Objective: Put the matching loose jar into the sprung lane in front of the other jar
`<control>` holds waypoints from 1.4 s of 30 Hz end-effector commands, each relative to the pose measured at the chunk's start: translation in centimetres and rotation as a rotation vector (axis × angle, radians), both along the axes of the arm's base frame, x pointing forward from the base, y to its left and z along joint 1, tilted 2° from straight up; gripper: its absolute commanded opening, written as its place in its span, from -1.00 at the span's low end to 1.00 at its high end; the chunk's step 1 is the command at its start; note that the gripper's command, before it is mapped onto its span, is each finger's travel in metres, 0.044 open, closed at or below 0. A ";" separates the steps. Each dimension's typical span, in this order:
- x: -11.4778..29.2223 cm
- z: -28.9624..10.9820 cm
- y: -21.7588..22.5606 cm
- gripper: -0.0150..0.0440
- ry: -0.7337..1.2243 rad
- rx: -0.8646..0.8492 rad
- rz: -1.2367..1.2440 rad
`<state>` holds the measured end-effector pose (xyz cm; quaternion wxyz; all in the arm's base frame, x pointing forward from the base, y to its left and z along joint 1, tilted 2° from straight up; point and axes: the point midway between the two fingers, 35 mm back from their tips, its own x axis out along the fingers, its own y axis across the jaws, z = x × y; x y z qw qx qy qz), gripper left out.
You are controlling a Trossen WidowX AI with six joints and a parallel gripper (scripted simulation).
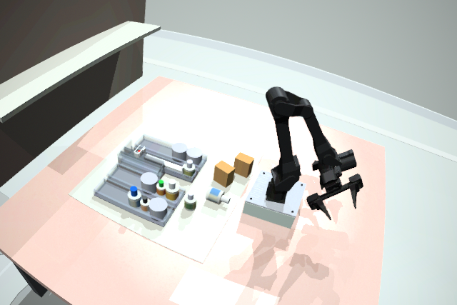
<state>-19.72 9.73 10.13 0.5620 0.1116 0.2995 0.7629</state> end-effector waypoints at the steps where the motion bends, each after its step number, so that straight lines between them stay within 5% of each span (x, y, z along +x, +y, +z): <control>1: -0.1 0.0 -0.2 0.95 -0.005 -0.002 0.010; 9: -3.9 -0.8 -9.9 1.00 -0.228 -0.033 0.470; 17: -2.3 -1.4 -21.4 1.00 -0.478 0.032 0.971; 29: 10.3 -2.3 -34.1 1.00 -0.822 0.281 1.706; 42: 24.7 -2.7 -35.8 1.00 -1.060 0.631 2.237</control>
